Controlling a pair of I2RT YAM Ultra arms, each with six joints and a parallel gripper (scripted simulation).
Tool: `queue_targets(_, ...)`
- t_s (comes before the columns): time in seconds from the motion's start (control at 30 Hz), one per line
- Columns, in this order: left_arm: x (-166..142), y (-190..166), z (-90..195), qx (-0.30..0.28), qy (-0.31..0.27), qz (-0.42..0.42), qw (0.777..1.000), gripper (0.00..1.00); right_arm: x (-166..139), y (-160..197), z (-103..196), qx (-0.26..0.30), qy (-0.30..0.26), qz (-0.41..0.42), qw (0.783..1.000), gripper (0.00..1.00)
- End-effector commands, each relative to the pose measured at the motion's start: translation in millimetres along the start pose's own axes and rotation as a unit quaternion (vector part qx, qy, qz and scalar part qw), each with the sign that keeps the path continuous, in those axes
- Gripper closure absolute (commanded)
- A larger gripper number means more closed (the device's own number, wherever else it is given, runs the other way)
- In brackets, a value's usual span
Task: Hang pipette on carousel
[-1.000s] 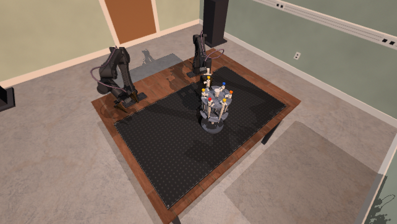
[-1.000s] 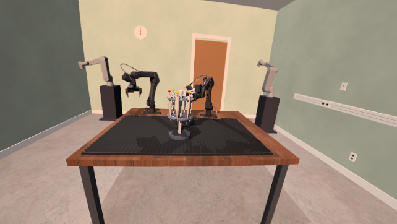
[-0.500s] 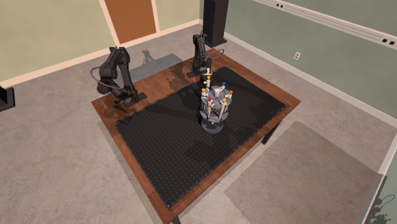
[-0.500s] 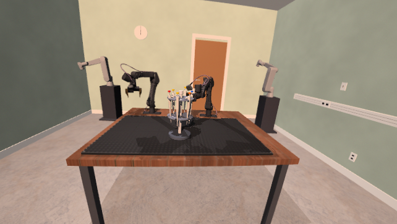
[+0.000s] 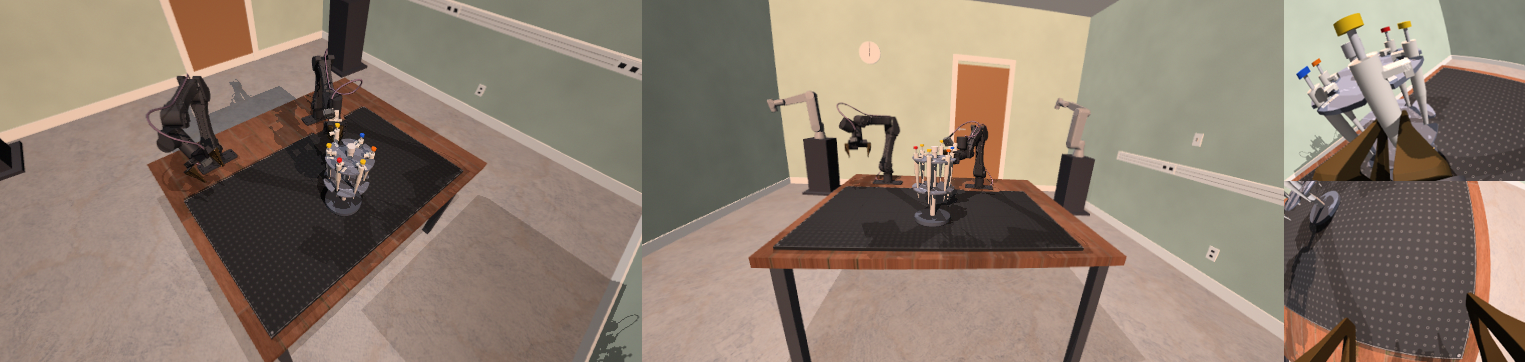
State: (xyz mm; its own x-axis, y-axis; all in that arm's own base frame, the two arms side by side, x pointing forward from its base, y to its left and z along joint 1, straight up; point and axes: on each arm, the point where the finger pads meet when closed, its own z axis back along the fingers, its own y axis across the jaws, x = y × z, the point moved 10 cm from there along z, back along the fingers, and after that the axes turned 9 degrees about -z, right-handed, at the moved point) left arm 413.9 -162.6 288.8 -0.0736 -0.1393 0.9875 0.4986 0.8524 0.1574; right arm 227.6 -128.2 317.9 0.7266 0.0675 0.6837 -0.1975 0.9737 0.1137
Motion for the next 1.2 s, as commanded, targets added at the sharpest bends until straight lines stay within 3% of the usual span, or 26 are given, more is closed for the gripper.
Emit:
queue_targets(0.0, 0.2, -6.2, 2.0, 0.000, -0.007, 0.003, 1.000, 0.88, 4.8, -2.6, 3.0, -0.001, -0.013, 0.007, 1.000, 0.00)
queue_targets(0.07, -6.8, -8.2, -0.1, -0.001, -0.001, 0.004, 1.000, 0.88, 4.8, -2.6, 3.0, -0.001, -0.013, 0.007, 1.000, 0.00)
queue_targets(0.2, 19.2, -4.4, 2.2, 0.004, -0.033, -0.002, 0.999, 0.88, 4.8, -2.6, 3.0, -0.001, -0.013, 0.007, 1.000, 0.00)
queue_targets(1.17, 15.0, -4.2, 0.7, 0.004, -0.028, -0.001, 1.000, 0.88, 4.8, -2.6, 3.0, -0.001, -0.013, 0.007, 1.000, 0.00)
